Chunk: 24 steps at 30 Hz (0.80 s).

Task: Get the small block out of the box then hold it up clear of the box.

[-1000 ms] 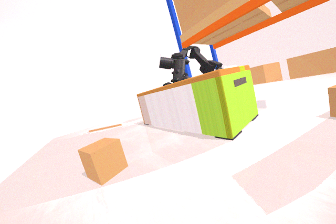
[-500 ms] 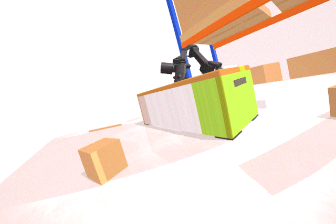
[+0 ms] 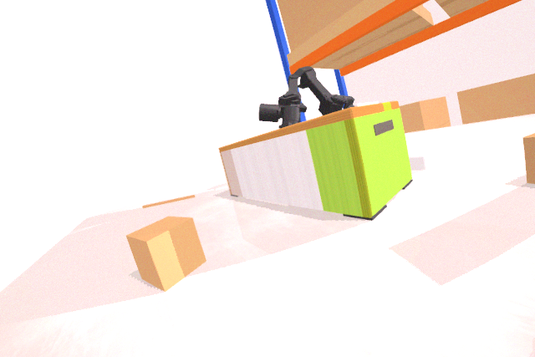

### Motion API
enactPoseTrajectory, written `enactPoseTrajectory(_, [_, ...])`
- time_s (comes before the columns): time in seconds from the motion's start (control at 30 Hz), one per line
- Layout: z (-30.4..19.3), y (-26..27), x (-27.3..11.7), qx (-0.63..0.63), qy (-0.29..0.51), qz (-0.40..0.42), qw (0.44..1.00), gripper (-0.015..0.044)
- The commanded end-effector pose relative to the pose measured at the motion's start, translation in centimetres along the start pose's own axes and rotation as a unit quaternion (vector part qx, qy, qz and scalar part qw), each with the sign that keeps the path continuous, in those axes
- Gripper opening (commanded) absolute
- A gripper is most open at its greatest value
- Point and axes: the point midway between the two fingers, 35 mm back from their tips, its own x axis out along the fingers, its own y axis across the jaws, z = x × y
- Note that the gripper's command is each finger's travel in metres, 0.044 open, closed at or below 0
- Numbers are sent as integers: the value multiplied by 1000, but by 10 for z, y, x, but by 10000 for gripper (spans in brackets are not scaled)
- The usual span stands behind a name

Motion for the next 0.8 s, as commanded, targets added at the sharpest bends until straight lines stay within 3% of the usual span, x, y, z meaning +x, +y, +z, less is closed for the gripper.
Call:
enactPoseTrajectory(0.0, [2, -2, 1, -3, 0, -2, 1000, 154])
enactPoseTrajectory(0.1, [2, -2, 1, -3, 0, -2, 1000, 75])
enactPoseTrajectory(0.2, [2, -2, 1, -3, 0, -2, 1000, 55])
enactPoseTrajectory(0.27, [1, -2, -1, -3, -1, -3, 1000, 3])
enactPoseTrajectory(0.77, [-23, -1, -50, 0, -1, -3, 1000, 0])
